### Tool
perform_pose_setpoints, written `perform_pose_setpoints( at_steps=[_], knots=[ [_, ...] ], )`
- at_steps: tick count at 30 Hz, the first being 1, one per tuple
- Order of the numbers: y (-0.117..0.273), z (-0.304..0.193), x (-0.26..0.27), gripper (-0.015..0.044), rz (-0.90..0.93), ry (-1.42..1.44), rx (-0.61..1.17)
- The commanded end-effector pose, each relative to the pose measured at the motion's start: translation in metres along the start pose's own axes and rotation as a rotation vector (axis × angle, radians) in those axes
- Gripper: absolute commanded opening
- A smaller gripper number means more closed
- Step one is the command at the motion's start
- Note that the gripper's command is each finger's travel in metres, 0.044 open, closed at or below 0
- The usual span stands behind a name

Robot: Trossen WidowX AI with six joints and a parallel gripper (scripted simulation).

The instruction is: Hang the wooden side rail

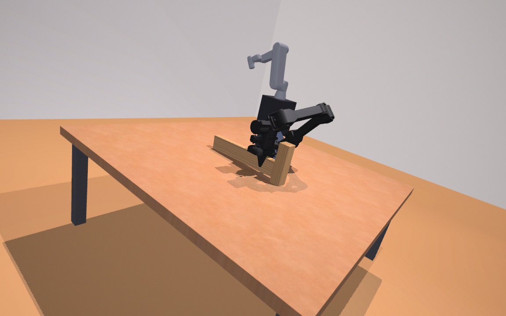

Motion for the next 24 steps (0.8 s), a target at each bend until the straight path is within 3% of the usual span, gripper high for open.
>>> perform_pose_setpoints(
  at_steps=[1,16,24],
  knots=[
    [0.0002,-0.0005,0.0005,0.0,0.004,-0.003,0.009],
    [-0.0021,-0.0005,0.0005,0.0,0.004,-0.003,0.009],
    [-0.0011,0.0007,-0.0002,0.021,0.001,-0.003,0.0]
  ],
)
Point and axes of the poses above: the point midway between the two fingers, 35 mm back from their tips, its own y axis back along the fingers, its own x axis across the jaws, z = x × y, the point moved 1 cm from there along y, back along the fingers, and after that the axes turned 4 degrees about -y, right-handed, at the moved point
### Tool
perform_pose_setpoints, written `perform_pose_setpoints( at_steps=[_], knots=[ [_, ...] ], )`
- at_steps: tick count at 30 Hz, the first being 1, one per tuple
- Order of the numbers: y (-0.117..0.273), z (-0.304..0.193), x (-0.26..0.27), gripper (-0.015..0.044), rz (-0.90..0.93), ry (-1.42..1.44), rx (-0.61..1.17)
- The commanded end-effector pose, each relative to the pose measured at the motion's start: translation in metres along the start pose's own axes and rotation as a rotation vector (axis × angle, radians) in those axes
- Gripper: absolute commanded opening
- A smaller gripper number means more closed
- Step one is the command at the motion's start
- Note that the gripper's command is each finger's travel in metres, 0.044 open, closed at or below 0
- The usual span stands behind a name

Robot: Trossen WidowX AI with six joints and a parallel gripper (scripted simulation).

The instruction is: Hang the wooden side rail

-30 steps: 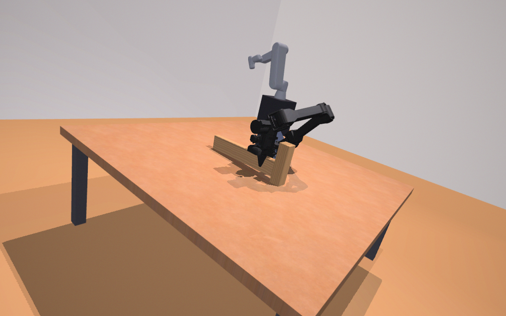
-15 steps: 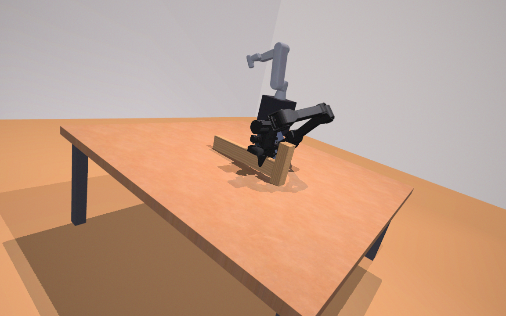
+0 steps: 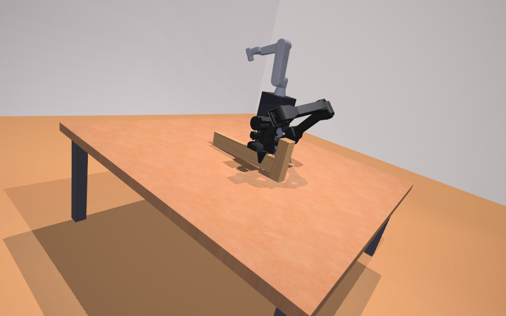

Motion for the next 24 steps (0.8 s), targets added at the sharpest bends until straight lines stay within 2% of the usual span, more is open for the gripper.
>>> perform_pose_setpoints(
  at_steps=[1,5,9,16,24],
  knots=[
    [0.0,0.0,0.0,0.0236,0.0,0.0,0.0],
    [0.002,0.0,0.0,0.0341,0.0,0.0,0.0],
    [0.029,0.001,0.001,0.044,0.002,-0.001,0.004],
    [0.04,0.001,0.0,0.044,0.003,-0.001,0.006],
    [0.04,0.031,0.004,0.044,0.003,-0.001,0.005]
  ],
)
Point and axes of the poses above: the point midway between the two fingers, 35 mm back from their tips, its own y axis back along the fingers, its own x axis across the jaws, z = x × y, the point moved 1 cm from there along y, back along the fingers, and after that the axes turned 4 degrees about -y, right-handed, at the moved point
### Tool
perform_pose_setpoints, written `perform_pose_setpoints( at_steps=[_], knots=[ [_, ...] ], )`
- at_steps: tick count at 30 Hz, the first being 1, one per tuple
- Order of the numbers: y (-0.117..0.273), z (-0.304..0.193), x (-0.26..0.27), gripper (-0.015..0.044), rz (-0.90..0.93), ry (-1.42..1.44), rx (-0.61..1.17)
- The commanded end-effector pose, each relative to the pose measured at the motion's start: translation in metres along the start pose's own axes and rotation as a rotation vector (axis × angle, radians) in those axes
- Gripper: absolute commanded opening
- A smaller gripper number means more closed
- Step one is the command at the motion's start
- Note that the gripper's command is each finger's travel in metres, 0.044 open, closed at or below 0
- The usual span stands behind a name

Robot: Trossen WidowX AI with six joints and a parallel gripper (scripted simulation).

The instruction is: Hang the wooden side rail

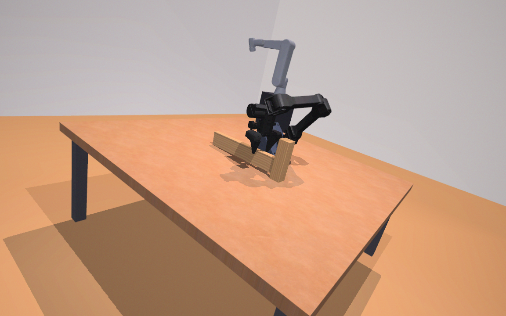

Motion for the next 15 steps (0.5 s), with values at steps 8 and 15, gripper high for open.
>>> perform_pose_setpoints(
  at_steps=[8,15],
  knots=[
    [0.0003,0.0057,0.0006,0.044,0.0,-0.007,0.0],
    [0.0003,0.0057,0.0006,0.044,0.0,-0.007,0.0]
  ],
)
Point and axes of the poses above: the point midway between the two fingers, 35 mm back from their tips, its own y axis back along the fingers, its own x axis across the jaws, z = x × y, the point moved 1 cm from there along y, back along the fingers, and after that the axes turned 4 degrees about -y, right-handed, at the moved point
